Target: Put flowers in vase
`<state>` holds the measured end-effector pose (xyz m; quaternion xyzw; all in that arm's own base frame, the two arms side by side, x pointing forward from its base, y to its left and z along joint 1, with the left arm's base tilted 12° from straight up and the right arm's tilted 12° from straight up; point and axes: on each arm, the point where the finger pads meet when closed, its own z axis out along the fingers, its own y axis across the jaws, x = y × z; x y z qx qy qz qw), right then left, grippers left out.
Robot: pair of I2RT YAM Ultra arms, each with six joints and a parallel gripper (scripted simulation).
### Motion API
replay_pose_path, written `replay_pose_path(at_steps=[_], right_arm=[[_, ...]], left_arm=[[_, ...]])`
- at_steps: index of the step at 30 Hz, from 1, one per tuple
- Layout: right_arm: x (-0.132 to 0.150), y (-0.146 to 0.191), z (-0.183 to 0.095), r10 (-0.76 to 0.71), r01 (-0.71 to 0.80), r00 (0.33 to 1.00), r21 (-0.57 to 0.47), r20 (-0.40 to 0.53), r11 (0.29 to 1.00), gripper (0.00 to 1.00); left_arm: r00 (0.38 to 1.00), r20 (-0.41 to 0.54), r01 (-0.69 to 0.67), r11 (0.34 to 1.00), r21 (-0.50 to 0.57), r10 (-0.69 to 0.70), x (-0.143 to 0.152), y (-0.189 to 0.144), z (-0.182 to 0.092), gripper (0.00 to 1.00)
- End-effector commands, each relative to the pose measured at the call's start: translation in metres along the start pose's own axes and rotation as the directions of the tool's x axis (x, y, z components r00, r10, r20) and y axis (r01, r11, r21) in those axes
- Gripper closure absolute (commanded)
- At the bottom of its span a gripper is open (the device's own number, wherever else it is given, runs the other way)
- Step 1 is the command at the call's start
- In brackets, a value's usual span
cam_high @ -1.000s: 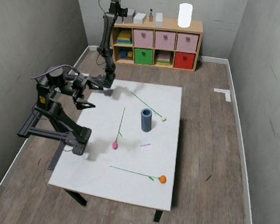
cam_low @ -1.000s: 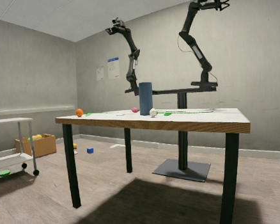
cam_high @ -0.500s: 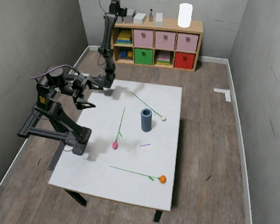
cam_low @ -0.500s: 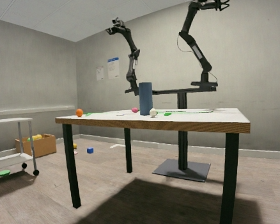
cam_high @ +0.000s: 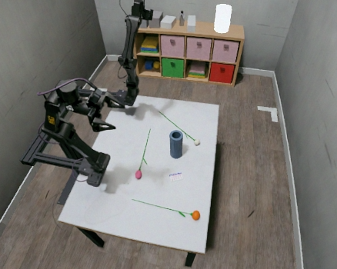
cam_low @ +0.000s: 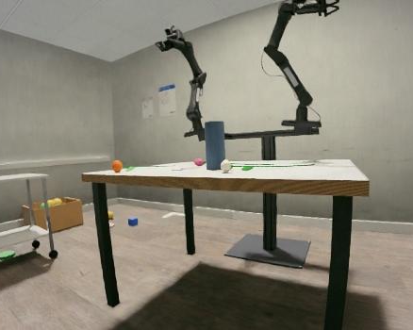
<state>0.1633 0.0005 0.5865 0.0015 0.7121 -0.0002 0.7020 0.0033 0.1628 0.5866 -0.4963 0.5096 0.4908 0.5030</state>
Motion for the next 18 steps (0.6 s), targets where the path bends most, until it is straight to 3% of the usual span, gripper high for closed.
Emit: replay_pose_path(at_steps=[1, 9, 16, 18], right_arm=[[0.0, 0.002, 0.01, -0.006, 0.006, 1.0, -0.012, 0.005, 1.0, 0.0], [0.01, 0.002, 0.051, -0.006, 0.006, 1.0, -0.012, -0.02, 1.0, 0.0], [0.012, 0.002, 0.06, -0.006, 0.006, 1.0, -0.012, 0.024, 1.0, 0.0], [0.018, 0.002, 0.075, -0.006, 0.006, 1.0, -0.012, 0.021, 1.0, 0.0]], left_arm=[[1.0, -0.006, 0.006, 1.0, -0.004, -0.006, 0.002, 0.001, 0.013, 0.0], [1.0, -0.019, 0.006, 1.0, -0.004, -0.007, 0.01, 0.001, 0.05, 0.0], [1.0, 0.011, 0.006, 1.0, -0.004, -0.006, 0.014, 0.001, 0.066, 0.0], [1.0, 0.008, 0.006, 1.0, -0.004, -0.006, 0.02, 0.001, 0.08, 0.0]])
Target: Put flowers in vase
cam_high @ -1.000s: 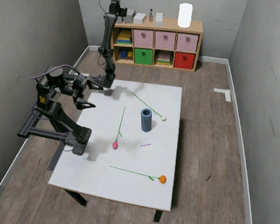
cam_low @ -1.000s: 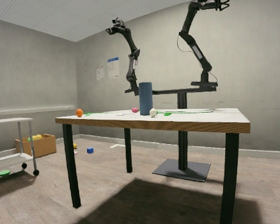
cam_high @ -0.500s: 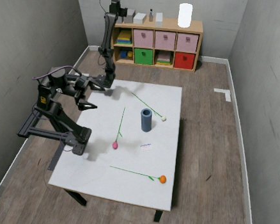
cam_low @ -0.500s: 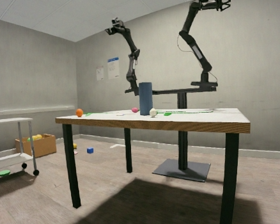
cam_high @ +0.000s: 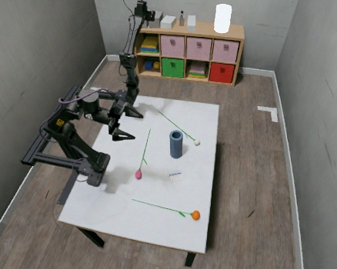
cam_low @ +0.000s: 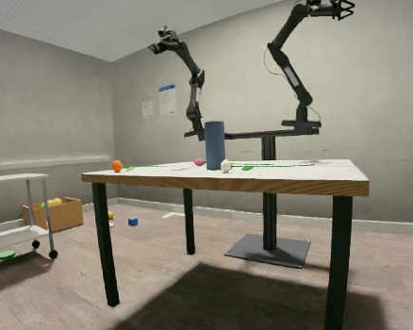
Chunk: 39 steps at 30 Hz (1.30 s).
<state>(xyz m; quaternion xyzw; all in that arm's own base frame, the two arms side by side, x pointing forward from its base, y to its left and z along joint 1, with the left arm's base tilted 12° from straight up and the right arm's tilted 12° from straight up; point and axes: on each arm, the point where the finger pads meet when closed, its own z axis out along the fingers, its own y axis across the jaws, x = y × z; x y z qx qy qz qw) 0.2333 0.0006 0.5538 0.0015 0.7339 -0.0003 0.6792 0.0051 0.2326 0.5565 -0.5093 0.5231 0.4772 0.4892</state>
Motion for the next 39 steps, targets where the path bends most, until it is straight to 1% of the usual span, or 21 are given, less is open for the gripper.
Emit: replay_pose_path(at_steps=[1, 4, 6, 11, 13, 15, 16, 21, 26, 28, 31, 32, 35, 37, 39], right_arm=[[-0.01, 0.002, 0.015, -0.006, 0.007, 0.997, -0.012, 0.076, 1.0, 0.0], [0.005, 0.002, 0.047, -0.006, 0.006, 0.999, -0.012, 0.053, 1.0, 0.0], [0.015, 0.002, 0.064, -0.006, 0.006, 0.999, -0.012, 0.047, 1.0, 0.0], [0.034, 0.002, 0.087, -0.006, 0.006, 0.997, -0.012, 0.074, 1.0, 0.0], [0.034, 0.002, 0.087, -0.006, 0.006, 0.997, -0.012, 0.074, 1.0, 0.0], [0.041, 0.002, 0.093, -0.006, 0.007, 0.996, -0.012, 0.089, 1.0, 0.0], [0.049, 0.002, 0.102, -0.006, 0.007, 0.997, -0.012, 0.08, 1.0, 0.0], [0.089, 0.003, 0.138, -0.006, 0.006, 0.999, -0.012, 0.048, 1.0, 0.0], [0.106, 0.003, 0.144, -0.006, 0.007, 0.997, -0.012, 0.074, 1.0, 0.0], [0.116, 0.003, 0.151, -0.006, 0.006, 0.998, -0.012, 0.069, 1.0, 0.0], [0.117, 0.003, 0.153, -0.006, 0.007, 0.997, -0.012, 0.074, 1.0, 0.0], [0.126, 0.003, 0.156, -0.006, 0.006, 0.998, -0.012, 0.062, 1.0, 0.0], [0.138, 0.003, 0.163, -0.006, 0.006, 0.999, -0.012, 0.052, 1.0, 0.0], [0.136, 0.003, 0.16, -0.006, 0.006, 0.998, -0.012, 0.068, 1.0, 0.0], [0.133, 0.003, 0.158, -0.006, 0.007, 0.997, -0.012, 0.083, 1.0, 0.0]], left_arm=[[0.998, 0.057, 0.007, 1.0, -0.004, -0.006, -0.006, 0.002, 0.019, 0.0], [0.999, 0.037, 0.006, 1.0, 0.001, -0.006, 0.01, 0.0, 0.05, 0.0], [0.999, 0.041, 0.007, 1.0, -0.007, -0.006, 0.017, 0.002, 0.062, 0.0], [0.999, 0.053, 0.007, 1.0, -0.009, -0.006, 0.04, 0.003, 0.091, 0.0], [0.999, 0.053, 0.007, 1.0, -0.009, -0.006, 0.04, 0.003, 0.091, 0.0], [0.997, 0.078, 0.007, 1.0, -0.009, -0.006, 0.045, 0.003, 0.093, 0.0], [0.998, 0.066, 0.007, 1.0, -0.009, -0.006, 0.054, 0.003, 0.103, 0.0], [0.999, 0.037, 0.007, 1.0, -0.009, -0.007, 0.092, 0.003, 0.138, 0.0], [0.999, 0.054, 0.007, 1.0, -0.009, -0.006, 0.113, 0.003, 0.147, 0.0], [0.999, 0.048, 0.007, 1.0, -0.009, -0.006, 0.124, 0.003, 0.153, 0.0], [0.998, 0.055, 0.007, 1.0, -0.009, -0.006, 0.125, 0.003, 0.153, 0.0], [0.998, 0.055, 0.007, 1.0, -0.009, -0.006, 0.129, 0.003, 0.154, 0.0], [0.999, 0.046, 0.007, 1.0, -0.009, -0.006, 0.141, 0.004, 0.16, 0.0], [0.999, 0.044, 0.007, 1.0, -0.009, -0.006, 0.145, 0.004, 0.163, 0.0], [0.998, 0.056, 0.007, 1.0, -0.009, -0.006, 0.143, 0.004, 0.161, 0.0]])
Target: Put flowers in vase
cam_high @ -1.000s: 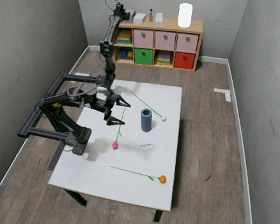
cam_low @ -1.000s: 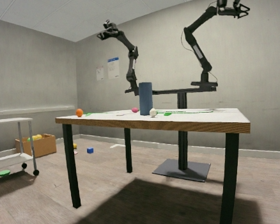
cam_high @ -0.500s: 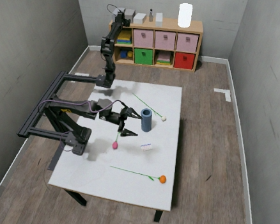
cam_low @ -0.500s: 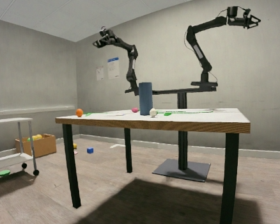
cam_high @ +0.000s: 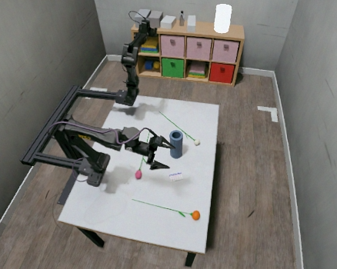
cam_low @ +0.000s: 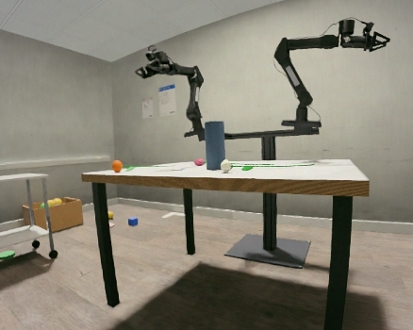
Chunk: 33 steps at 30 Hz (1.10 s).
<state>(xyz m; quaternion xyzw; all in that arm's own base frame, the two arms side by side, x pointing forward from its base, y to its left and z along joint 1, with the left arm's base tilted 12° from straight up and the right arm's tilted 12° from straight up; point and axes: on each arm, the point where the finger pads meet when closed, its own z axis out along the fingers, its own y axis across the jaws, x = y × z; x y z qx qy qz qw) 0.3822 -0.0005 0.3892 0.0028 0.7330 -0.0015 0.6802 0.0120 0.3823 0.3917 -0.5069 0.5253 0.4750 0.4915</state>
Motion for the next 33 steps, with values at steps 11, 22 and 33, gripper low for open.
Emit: replay_pose_path(at_steps=[11, 22, 33], right_arm=[[-0.0182, 0.0035, -0.002, -0.006, 0.007, 0.997, -0.015, 0.082, 1.0, 0.0], [-0.0173, 0.0035, -0.002, -0.006, 0.007, 0.997, -0.015, 0.078, 1.0, 0.0], [-0.0173, 0.0035, -0.002, -0.006, 0.007, 0.997, -0.015, 0.078, 1.0, 0.0]], left_arm=[[0.998, 0.063, 0.007, 1.0, -0.018, -0.006, -0.0119, 0.0067, -0.0007, 0.0], [0.998, 0.055, 0.007, 1.0, -0.018, -0.006, -0.0098, 0.0067, -0.0006, 0.0], [0.998, 0.055, 0.007, 1.0, -0.018, -0.006, -0.0098, 0.0067, -0.0006, 0.41]])
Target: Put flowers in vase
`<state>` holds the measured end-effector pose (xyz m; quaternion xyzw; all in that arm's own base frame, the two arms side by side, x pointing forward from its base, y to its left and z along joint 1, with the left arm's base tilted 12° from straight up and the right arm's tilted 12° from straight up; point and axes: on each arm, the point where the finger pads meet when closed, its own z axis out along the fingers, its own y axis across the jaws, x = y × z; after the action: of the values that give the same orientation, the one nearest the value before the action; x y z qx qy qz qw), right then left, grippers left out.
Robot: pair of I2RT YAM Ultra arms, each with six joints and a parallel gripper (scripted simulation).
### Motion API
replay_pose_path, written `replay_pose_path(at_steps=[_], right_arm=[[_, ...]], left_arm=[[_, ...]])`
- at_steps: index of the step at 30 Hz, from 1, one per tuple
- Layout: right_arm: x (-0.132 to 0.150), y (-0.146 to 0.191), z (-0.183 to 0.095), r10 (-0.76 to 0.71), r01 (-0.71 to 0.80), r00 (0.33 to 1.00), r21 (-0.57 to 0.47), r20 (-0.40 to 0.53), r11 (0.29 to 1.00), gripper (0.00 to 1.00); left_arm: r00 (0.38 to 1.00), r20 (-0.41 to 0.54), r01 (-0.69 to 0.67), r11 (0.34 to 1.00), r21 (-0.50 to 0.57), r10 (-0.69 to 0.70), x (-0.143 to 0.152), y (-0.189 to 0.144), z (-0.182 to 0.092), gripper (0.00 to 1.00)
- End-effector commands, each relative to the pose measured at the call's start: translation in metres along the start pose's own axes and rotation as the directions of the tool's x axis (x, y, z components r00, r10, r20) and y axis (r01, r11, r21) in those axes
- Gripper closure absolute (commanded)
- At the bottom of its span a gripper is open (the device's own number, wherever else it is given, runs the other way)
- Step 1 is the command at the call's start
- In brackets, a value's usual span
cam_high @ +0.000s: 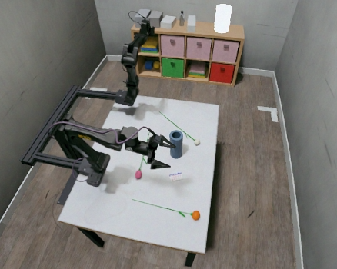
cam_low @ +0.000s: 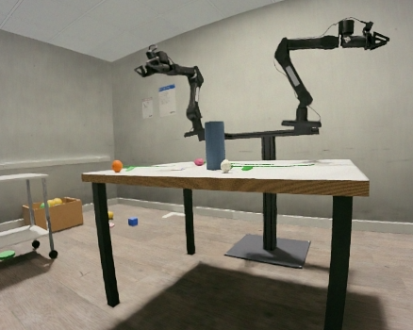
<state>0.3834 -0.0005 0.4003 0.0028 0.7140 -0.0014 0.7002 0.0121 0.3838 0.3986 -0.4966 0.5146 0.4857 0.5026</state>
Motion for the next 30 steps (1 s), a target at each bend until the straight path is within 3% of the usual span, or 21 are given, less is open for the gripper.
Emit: replay_pose_path(at_steps=[1, 5, 17, 24, 26, 30], right_arm=[[-0.006, 0.003, -0.002, -0.006, 0.006, 1.0, -0.016, 0.023, 1.0, 0.0], [-0.006, 0.003, -0.002, -0.006, 0.006, 1.0, -0.016, 0.023, 1.0, 0.0], [-0.006, 0.003, -0.002, -0.006, 0.006, 1.0, -0.016, 0.023, 1.0, 0.0], [-0.006, 0.003, -0.002, -0.006, 0.006, 1.0, -0.016, 0.023, 1.0, 0.0], [-0.006, 0.003, -0.002, -0.006, 0.006, 1.0, -0.016, 0.023, 1.0, 0.0], [-0.006, 0.003, -0.002, -0.006, 0.006, 1.0, -0.016, 0.023, 1.0, 0.0]], left_arm=[[1.0, 0.012, 0.006, 1.0, -0.019, -0.006, -0.003, 0.007, -0.002, 0.47], [1.0, 0.012, 0.006, 1.0, -0.019, -0.006, -0.003, 0.007, -0.002, 0.7], [1.0, 0.011, 0.005, 0.998, 0.056, -0.005, -0.003, -0.022, -0.002, 0.7], [1.0, 0.011, 0.001, 0.976, 0.216, -0.003, -0.003, -0.084, -0.01, 0.7], [1.0, 0.011, 0.001, 0.976, 0.216, -0.003, -0.003, -0.084, -0.01, 0.7], [1.0, 0.011, -0.002, 0.935, 0.354, -0.002, -0.002, -0.137, -0.026, 0.7]])
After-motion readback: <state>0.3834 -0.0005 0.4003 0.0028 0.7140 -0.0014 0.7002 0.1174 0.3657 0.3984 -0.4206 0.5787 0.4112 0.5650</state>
